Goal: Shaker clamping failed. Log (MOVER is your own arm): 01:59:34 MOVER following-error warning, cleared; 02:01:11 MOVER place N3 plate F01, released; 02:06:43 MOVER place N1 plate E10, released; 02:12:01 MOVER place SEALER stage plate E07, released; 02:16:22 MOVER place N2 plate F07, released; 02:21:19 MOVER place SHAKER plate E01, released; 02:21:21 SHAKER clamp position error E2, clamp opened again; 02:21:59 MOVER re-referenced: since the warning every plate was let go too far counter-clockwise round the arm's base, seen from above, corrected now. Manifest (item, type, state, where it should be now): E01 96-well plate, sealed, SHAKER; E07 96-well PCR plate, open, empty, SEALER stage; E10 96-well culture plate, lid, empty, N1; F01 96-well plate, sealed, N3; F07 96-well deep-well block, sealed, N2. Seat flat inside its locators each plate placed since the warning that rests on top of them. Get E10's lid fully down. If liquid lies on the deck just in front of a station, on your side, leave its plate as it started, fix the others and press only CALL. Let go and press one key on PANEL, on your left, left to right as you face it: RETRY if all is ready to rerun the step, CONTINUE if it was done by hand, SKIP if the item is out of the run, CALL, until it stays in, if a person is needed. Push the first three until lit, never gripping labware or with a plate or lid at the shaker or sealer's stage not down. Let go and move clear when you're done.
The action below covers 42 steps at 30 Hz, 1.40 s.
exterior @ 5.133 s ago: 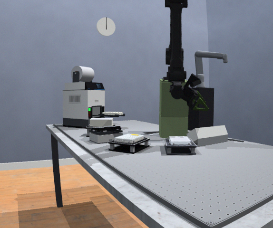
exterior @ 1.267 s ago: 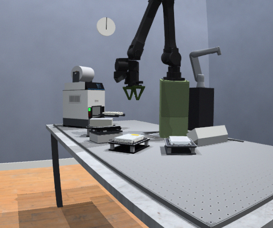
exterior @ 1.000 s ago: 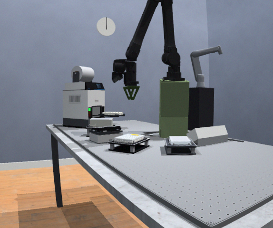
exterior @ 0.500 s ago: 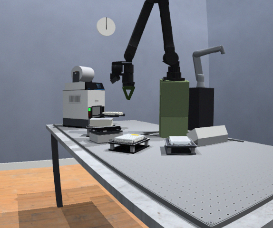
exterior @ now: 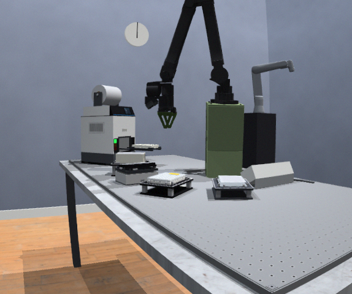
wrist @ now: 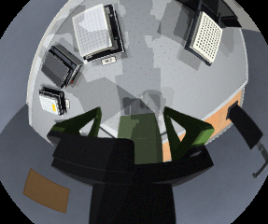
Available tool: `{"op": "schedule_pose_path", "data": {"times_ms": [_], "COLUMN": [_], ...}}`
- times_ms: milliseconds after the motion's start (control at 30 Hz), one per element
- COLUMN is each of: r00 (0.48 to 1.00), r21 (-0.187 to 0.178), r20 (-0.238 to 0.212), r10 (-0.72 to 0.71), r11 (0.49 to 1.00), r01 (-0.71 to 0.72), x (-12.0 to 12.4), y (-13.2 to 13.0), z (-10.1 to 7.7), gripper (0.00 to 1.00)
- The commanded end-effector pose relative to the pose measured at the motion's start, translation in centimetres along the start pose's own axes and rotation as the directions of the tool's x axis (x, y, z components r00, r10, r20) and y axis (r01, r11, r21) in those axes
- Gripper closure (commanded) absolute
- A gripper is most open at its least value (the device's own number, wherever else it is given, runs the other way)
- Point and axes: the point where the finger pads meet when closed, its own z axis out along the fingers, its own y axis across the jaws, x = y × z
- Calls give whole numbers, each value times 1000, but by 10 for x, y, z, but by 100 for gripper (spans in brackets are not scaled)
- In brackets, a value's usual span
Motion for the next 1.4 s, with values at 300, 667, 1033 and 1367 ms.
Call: {"op": "schedule_pose_path", "data": {"times_ms": [300,667,1033,1367], "r00": [981,958,959,963], "r21": [1,2,3,3], "r20": [-4,6,16,6], "r10": [194,286,284,271], "r11": [981,958,959,963], "r01": [-194,-286,-284,-271], "x": [6,8,15,-11], "y": [-51,-109,-125,-134], "z": [4,0,-2,10], "gripper": [0,0,0,0]}}
